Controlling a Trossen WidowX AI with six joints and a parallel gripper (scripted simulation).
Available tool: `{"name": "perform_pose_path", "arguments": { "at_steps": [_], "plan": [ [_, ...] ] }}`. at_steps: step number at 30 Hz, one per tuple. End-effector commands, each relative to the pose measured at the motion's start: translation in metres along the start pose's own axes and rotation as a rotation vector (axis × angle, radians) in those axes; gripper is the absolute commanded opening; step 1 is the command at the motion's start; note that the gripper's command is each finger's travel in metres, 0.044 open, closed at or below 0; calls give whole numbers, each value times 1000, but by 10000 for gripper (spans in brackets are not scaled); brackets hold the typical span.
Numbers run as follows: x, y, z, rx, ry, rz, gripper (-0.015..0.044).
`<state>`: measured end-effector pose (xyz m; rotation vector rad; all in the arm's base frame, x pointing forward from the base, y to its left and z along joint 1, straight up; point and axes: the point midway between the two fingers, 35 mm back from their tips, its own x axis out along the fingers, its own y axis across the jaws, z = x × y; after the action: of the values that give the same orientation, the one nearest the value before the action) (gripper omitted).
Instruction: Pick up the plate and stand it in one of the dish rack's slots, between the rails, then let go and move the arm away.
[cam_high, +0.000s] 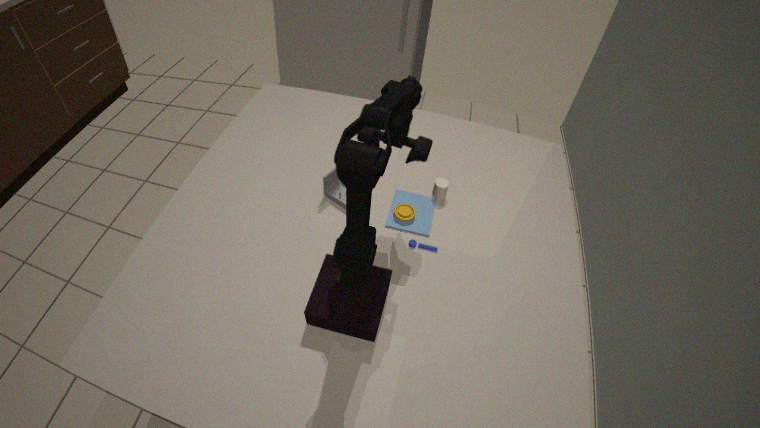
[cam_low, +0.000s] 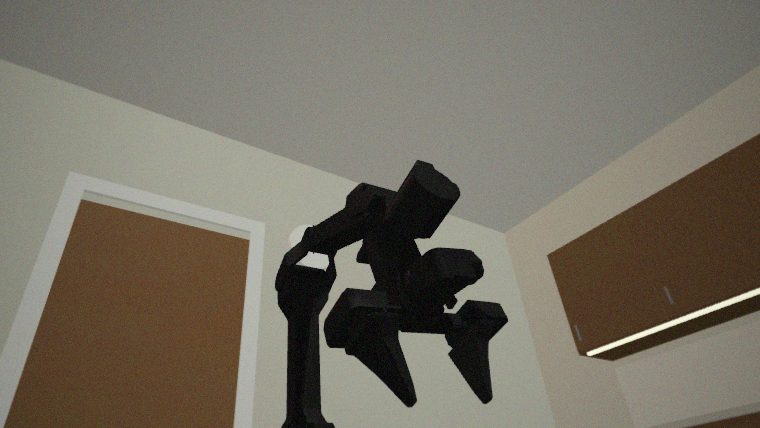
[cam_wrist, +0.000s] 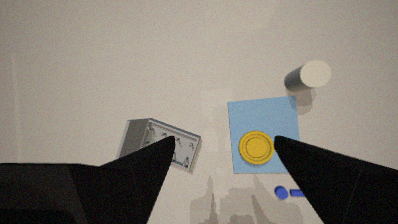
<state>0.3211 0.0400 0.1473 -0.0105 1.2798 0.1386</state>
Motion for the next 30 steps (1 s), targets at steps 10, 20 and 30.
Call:
{"name": "perform_pose_path", "arguments": {
  "at_steps": [10, 20, 30],
  "plan": [
    [-23, -65, -31, -73, 270, -71, 400],
    [87, -69, -58, -72, 270, -70, 400],
    [92, -73, -62, -72, 270, -71, 400]
  ]
}}
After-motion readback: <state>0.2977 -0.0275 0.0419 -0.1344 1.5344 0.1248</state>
